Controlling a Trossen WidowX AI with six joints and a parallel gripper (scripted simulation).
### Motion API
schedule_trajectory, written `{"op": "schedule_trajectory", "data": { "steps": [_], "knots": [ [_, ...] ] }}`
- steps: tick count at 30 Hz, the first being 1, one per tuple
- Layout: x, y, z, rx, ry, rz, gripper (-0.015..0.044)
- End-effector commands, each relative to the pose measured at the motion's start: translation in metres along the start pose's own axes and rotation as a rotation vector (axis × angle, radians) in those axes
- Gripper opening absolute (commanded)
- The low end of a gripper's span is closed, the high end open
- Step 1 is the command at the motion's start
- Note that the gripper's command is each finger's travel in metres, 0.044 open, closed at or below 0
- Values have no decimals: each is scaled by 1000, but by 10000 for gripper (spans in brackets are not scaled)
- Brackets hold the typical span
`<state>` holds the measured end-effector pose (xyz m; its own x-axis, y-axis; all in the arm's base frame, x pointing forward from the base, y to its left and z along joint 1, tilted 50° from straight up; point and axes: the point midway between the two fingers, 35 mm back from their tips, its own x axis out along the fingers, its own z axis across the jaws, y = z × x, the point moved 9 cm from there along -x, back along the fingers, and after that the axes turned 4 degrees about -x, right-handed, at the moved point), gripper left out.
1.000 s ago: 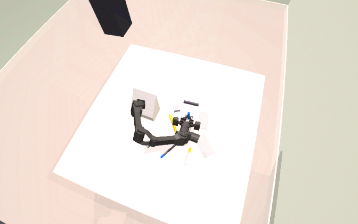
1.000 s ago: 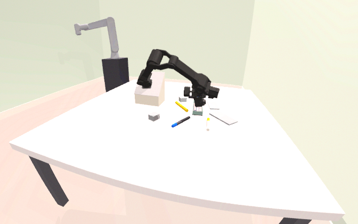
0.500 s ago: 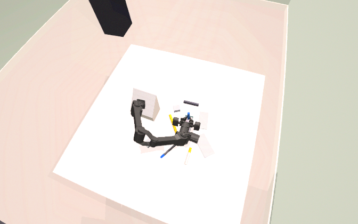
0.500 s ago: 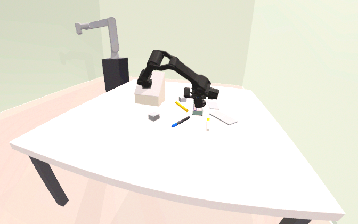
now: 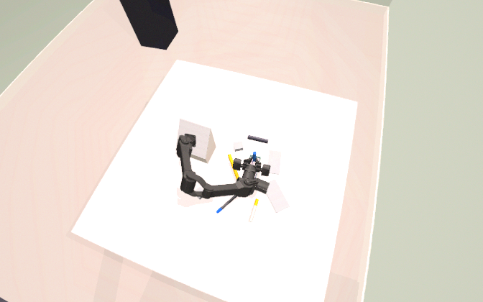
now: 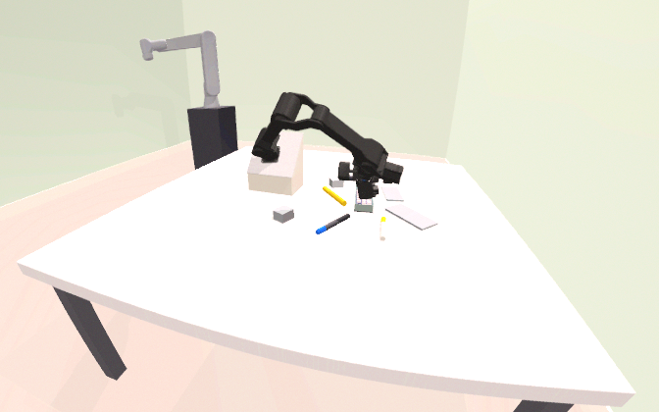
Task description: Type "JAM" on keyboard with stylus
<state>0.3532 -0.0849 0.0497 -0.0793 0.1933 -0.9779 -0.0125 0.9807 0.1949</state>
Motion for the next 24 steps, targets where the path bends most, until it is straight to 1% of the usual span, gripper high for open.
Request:
{"op": "schedule_trajectory", "data": {
  "steps": [1, 9, 14, 20, 22, 24],
  "knots": [
    [-1, 1, 0, -3, 1, -4, 81],
    [-19, 33, 2, -4, 0, -3, 81],
    [-17, 32, 2, -10, 2, -7, 85],
    [-17, 32, 2, -10, 2, -7, 45],
    [-20, 31, 3, -9, 2, -7, 0],
    [-25, 28, 3, -9, 2, -7, 0]
  ]
}}
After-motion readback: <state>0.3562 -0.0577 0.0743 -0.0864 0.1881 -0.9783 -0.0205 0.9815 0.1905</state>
